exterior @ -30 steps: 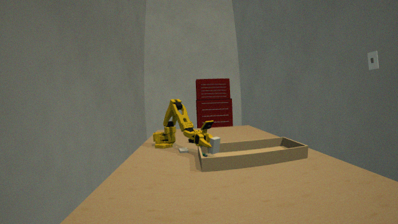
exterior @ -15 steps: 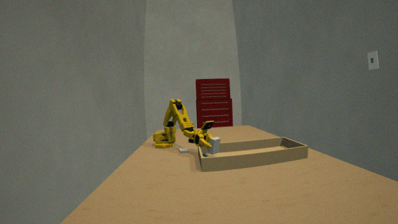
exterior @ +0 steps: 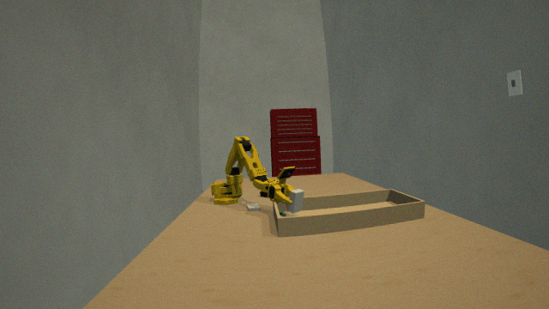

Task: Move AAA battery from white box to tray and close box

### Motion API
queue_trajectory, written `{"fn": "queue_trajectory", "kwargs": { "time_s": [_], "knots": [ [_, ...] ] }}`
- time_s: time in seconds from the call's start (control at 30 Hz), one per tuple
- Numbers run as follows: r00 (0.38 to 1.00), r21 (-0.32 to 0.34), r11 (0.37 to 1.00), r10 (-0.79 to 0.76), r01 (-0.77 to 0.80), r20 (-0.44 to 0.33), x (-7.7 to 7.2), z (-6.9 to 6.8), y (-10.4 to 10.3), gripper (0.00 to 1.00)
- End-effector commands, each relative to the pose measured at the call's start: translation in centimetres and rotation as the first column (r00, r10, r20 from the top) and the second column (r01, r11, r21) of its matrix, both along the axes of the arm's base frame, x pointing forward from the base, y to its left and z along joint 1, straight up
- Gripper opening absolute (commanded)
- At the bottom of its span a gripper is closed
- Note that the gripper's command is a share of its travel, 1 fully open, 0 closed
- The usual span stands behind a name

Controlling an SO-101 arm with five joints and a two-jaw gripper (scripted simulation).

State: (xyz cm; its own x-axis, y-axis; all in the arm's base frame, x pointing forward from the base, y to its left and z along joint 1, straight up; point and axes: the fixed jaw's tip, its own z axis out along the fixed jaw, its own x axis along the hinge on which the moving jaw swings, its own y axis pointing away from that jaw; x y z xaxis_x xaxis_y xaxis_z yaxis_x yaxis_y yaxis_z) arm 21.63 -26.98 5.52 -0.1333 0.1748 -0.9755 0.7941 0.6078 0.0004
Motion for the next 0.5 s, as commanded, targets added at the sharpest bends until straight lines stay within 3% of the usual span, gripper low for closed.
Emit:
{"fn": "queue_trajectory", "kwargs": {
  "time_s": [0.0,0.47],
  "knots": [
    [0.999,-0.034,0.999,-0.008,0.009,0.033,0.08,1.60,-0.54,0.19],
    [0.999,-0.033,0.999,-0.008,0.009,0.035,0.23,1.99,-0.70,0.19]
  ]
}}
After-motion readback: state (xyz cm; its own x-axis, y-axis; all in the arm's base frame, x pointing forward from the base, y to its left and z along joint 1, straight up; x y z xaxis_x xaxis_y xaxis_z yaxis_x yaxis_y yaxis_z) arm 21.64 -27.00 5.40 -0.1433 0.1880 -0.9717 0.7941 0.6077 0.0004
